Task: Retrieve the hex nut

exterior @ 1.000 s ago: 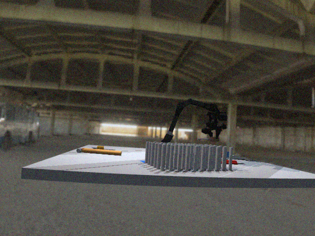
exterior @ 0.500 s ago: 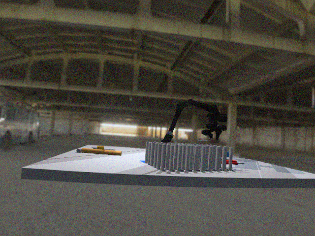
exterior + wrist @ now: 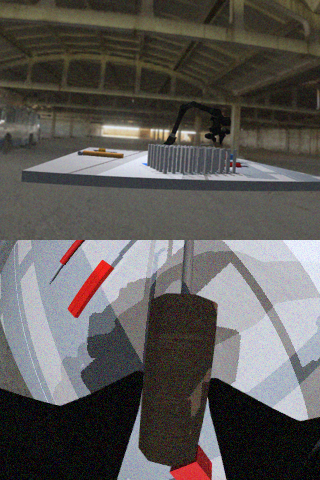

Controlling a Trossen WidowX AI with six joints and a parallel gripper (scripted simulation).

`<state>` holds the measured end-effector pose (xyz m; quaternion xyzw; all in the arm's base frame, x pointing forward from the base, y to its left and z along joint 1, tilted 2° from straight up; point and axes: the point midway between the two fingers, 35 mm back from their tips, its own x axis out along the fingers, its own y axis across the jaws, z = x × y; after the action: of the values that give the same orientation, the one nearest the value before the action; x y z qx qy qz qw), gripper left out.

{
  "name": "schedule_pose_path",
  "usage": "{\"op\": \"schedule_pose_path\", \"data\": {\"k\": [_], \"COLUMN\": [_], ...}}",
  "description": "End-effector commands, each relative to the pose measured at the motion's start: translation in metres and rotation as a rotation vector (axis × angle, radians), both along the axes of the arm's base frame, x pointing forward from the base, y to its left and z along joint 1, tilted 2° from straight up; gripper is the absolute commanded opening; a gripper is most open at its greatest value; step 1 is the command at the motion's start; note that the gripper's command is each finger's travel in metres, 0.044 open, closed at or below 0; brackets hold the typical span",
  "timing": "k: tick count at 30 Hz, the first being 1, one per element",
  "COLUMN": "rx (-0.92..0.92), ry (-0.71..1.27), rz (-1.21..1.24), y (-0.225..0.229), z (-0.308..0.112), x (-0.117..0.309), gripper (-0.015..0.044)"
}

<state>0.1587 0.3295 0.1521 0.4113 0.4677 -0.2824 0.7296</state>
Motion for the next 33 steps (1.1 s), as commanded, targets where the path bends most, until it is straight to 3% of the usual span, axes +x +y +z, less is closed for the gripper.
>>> {"op": "schedule_pose_path", "data": {"k": [1,33], "rx": [-0.006,-0.006], "ry": [-0.005,-0.005], "rz": [-0.002,-0.002], "y": [-0.001,0.000], "z": [-0.005,-0.028], "x": [0.001,0.002], "gripper": [0.0000,0.0000]}}
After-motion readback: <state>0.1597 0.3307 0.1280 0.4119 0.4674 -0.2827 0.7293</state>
